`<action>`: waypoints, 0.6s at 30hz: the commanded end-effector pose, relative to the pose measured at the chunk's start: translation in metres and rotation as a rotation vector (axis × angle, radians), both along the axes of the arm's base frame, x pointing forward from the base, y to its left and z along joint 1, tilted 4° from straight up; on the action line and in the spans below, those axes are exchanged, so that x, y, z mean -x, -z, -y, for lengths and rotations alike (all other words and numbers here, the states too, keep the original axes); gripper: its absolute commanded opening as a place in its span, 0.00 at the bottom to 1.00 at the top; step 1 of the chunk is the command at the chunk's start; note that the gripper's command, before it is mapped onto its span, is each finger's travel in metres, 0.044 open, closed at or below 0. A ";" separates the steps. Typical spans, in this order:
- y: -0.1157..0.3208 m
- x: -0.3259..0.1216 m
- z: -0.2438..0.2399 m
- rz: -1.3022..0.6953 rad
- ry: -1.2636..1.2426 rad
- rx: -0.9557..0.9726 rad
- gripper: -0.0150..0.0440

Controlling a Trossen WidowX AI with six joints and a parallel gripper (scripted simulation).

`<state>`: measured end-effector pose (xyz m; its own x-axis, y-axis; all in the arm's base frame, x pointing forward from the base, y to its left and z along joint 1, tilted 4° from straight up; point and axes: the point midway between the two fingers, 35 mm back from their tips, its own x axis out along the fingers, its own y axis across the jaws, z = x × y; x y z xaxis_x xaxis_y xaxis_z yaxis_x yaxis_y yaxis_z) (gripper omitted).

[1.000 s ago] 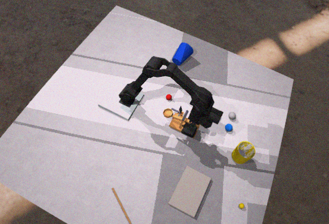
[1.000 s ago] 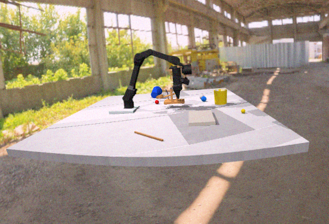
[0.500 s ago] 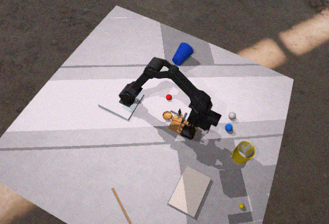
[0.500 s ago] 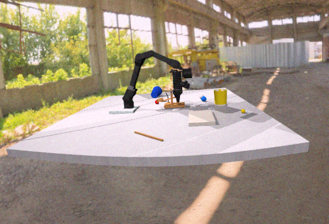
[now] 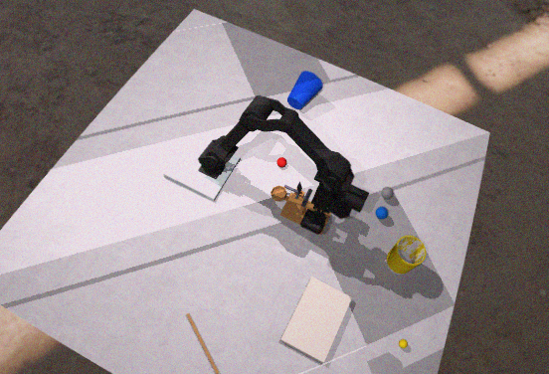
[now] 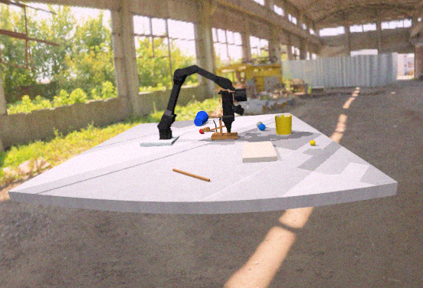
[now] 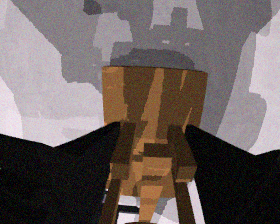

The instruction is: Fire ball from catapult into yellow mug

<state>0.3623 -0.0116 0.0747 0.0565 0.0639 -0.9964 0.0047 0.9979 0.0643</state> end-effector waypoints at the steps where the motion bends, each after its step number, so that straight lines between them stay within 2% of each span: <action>1: -0.001 0.000 0.000 0.001 0.000 0.000 0.57; 8: -0.003 0.000 0.000 0.001 0.000 0.000 0.88; 11: -0.036 -0.002 0.003 0.001 0.000 0.000 1.00; 15: -0.091 0.004 0.006 0.000 0.000 0.001 1.00; 18: -0.100 0.006 0.006 0.000 0.000 0.001 1.00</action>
